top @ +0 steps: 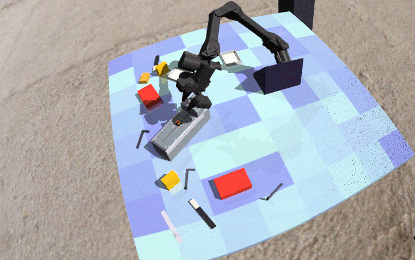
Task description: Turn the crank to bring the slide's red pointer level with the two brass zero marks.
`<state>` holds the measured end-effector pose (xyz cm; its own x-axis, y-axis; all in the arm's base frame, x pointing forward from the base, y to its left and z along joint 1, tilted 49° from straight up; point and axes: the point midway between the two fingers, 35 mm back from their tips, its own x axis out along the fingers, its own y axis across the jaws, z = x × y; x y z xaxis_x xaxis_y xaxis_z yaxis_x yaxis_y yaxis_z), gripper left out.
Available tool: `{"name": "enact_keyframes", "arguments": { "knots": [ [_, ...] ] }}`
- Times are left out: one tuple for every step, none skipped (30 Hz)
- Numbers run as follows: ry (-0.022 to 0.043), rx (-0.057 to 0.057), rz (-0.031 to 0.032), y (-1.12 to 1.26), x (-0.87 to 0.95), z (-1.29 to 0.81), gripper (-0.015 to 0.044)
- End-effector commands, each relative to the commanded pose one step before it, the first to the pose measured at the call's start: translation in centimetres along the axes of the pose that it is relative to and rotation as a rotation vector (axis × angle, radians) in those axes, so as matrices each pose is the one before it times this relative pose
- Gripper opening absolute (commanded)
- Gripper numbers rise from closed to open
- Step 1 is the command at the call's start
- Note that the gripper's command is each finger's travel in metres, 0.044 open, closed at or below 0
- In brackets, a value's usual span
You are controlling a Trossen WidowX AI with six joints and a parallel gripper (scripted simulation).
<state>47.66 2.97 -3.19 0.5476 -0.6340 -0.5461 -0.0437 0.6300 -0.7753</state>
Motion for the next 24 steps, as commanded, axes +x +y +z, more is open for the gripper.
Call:
{"name": "enact_keyframes", "arguments": {
  "knots": [
    [0.00041,-0.0002,-0.00117,-0.022,0.007,-0.007,0.0341],
    [0.00000,0.0000,0.00000,0.000,0.000,0.000,0.0367],
    [0.00000,0.0000,0.00000,0.000,0.000,0.000,0.0394],
    [0.00000,0.0000,0.00000,0.000,0.000,0.000,0.0420],
    [0.00000,0.0000,0.00000,0.000,0.000,0.000,0.0440],
    [0.00000,0.0000,0.00000,0.000,0.000,0.000,0.0440],
    [0.00000,0.0000,0.00000,0.000,0.000,0.000,0.0414],
    [0.00000,0.0000,0.00000,0.000,0.000,0.000,0.0387],
    [0.00000,0.0000,0.00000,0.000,0.000,0.000,0.0361],
    [0.00000,0.0000,0.00000,0.000,0.000,0.000,0.0335],
    [0.00000,0.0000,0.00000,0.000,0.000,0.000,0.0309],
    [0.00000,0.0000,0.00000,0.000,0.000,0.000,0.0282],
    [0.00000,0.0000,0.00000,0.000,0.000,0.000,0.0256],
    [0.00000,0.0000,0.00000,0.000,0.000,0.000,0.0230],
    [0.00000,0.0000,0.00000,0.000,0.000,0.000,0.0204],
    [0.00000,0.0000,0.00000,0.000,0.000,0.000,0.0177],
    [0.00000,0.0000,0.00000,0.000,0.000,0.000,0.0151],
    [0.00000,0.0000,0.00000,0.000,0.000,0.000,0.0125],
    [0.00000,0.0000,0.00000,0.000,0.000,0.000,0.0099],
    [0.00000,0.0000,0.00000,0.000,0.000,0.000,0.0072],
    [0.00000,0.0000,0.00000,0.000,0.000,0.000,0.0046],
    [0.00000,0.0000,0.00000,0.000,0.000,0.000,0.0020],
    [0.00000,0.0000,0.00000,0.000,0.000,0.000,0.0000],
    [0.00000,0.0000,0.00000,0.000,0.000,0.000,0.0000]
  ]
}}
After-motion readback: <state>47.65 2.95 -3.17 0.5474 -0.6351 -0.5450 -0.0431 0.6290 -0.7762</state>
